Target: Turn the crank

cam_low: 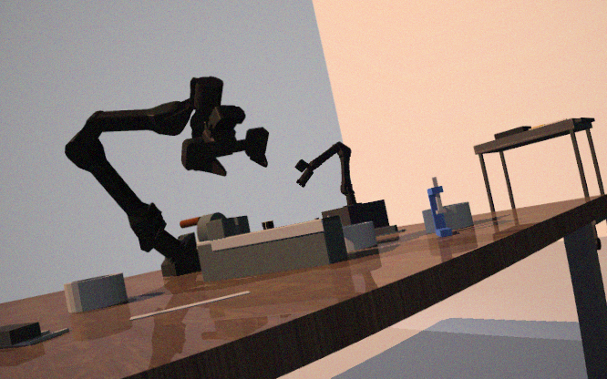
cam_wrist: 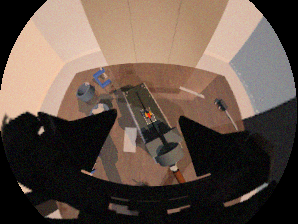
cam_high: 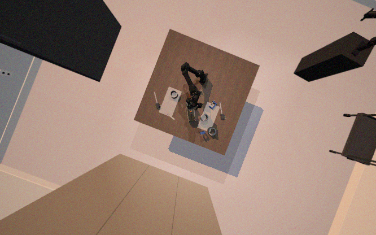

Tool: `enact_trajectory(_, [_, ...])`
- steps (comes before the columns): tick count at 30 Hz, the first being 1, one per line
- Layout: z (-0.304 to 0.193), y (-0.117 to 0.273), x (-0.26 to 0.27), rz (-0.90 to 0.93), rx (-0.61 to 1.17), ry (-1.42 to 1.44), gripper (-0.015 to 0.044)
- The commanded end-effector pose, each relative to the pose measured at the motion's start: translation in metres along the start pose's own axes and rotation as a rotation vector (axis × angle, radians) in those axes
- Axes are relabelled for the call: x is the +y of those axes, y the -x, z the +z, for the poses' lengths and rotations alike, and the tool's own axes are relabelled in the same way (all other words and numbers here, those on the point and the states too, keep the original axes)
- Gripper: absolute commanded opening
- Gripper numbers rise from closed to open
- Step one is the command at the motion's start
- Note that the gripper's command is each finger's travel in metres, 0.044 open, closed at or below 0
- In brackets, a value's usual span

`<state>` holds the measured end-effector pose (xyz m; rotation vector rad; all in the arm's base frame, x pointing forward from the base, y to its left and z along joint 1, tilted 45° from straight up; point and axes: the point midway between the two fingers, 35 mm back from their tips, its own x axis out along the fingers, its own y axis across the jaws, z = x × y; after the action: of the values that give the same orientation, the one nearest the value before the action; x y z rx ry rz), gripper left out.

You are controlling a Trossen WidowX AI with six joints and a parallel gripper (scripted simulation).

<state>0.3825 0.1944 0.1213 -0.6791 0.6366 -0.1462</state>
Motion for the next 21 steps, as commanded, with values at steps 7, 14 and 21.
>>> enact_trajectory(7, [-0.011, 0.023, -0.029, 0.078, 0.026, 0.129, 0.0440])
enact_trajectory(14, [-0.029, 0.044, -0.052, 0.163, 0.035, 0.250, 0.0440])
enact_trajectory(21, [-0.051, 0.066, -0.071, 0.250, 0.032, 0.367, 0.0440])
